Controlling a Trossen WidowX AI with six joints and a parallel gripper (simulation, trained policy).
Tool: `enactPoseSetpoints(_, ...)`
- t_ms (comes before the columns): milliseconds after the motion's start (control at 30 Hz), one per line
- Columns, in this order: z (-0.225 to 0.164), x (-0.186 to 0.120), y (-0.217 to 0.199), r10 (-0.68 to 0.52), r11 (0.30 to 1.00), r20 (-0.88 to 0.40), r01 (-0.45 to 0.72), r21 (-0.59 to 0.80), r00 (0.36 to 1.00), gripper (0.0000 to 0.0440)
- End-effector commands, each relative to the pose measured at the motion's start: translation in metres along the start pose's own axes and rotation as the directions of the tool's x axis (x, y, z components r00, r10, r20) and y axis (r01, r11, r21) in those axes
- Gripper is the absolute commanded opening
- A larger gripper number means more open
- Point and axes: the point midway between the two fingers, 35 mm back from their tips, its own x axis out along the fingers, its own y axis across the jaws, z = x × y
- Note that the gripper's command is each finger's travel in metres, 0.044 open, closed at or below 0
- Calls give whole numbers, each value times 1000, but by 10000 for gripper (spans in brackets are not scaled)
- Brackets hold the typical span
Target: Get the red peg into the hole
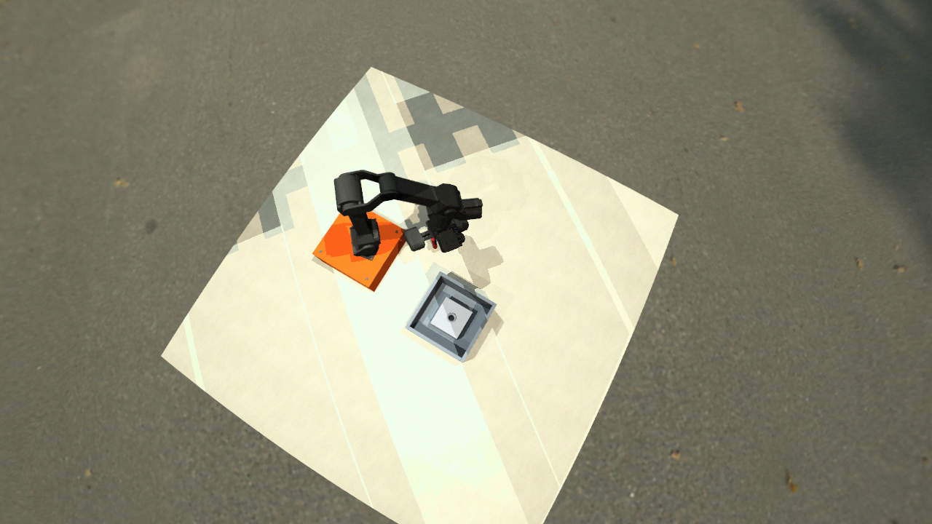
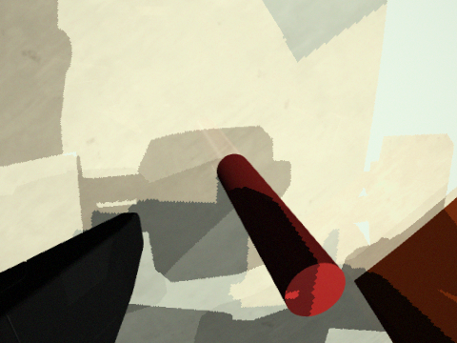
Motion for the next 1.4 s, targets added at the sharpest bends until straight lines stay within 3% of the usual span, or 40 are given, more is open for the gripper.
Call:
enactPoseSetpoints(0,0,19,1,-12,1000,13,12,3,1000,440)
enactPoseSetpoints(100,0,29,2,-13,1000,21,13,2,1000,434)
enactPoseSetpoints(167,0,35,2,-17,1000,23,17,0,1000,406)
enactPoseSetpoints(700,-6,60,-9,-115,993,-6,114,-9,993,0)
enactPoseSetpoints(1367,49,-17,-16,-97,995,160,94,26,982,0)
